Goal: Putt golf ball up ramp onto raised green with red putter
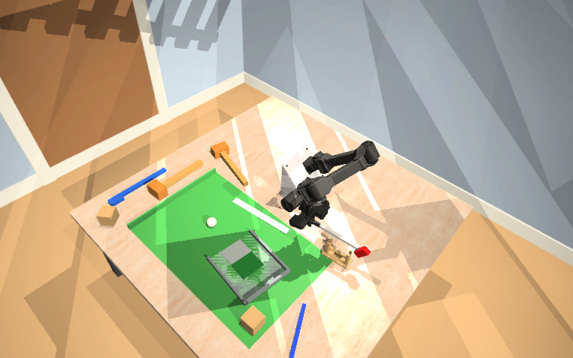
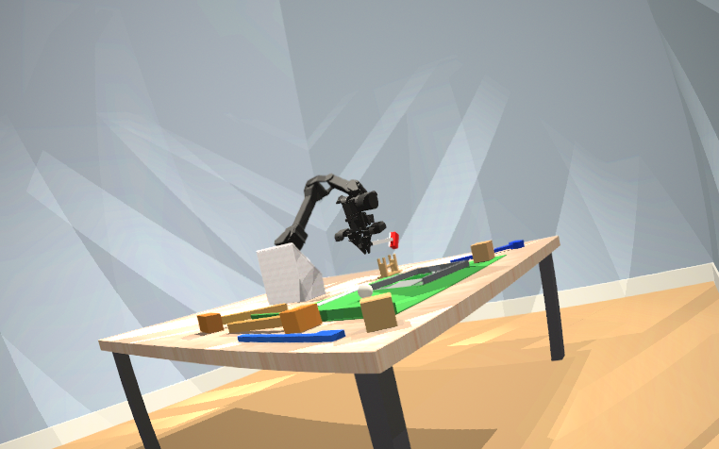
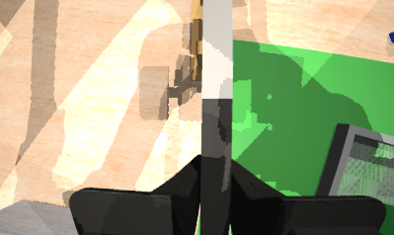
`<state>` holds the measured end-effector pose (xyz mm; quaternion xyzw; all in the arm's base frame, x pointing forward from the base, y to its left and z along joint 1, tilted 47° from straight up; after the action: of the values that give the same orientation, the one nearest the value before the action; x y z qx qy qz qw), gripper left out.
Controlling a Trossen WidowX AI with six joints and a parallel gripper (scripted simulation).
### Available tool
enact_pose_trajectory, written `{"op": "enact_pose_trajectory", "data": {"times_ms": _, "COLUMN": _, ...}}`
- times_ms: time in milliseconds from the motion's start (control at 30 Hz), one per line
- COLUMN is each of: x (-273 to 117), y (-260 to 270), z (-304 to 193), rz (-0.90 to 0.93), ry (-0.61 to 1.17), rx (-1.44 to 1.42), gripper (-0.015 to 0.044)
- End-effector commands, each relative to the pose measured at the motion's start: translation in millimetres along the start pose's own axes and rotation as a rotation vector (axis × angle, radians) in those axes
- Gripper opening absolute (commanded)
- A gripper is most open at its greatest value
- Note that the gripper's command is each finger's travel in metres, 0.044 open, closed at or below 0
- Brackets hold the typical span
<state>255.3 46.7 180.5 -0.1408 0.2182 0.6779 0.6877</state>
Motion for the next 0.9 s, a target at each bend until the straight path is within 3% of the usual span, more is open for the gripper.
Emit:
{"op": "enact_pose_trajectory", "data": {"times_ms": 0, "x": -19, "y": 3, "z": 9, "rz": -0.008, "ry": -0.023, "rx": -0.015, "gripper": 0.0}}
{"op": "enact_pose_trajectory", "data": {"times_ms": 200, "x": -17, "y": 0, "z": 3, "rz": -0.008, "ry": -0.004, "rx": 0.019, "gripper": 0.0}}
{"op": "enact_pose_trajectory", "data": {"times_ms": 867, "x": -65, "y": -49, "z": -100, "rz": -0.146, "ry": 0.099, "rx": 0.641, "gripper": 0.0}}
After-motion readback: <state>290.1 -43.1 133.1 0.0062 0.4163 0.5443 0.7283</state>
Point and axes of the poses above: the point midway between the two fingers, 35 mm back from their tips, its own x axis out along the fingers, its own y axis across the jaws, z = x × y, the point moved 9 cm from there along -x, back along the fingers, and after that the axes turned 10 degrees about x, right-handed, at the moved point
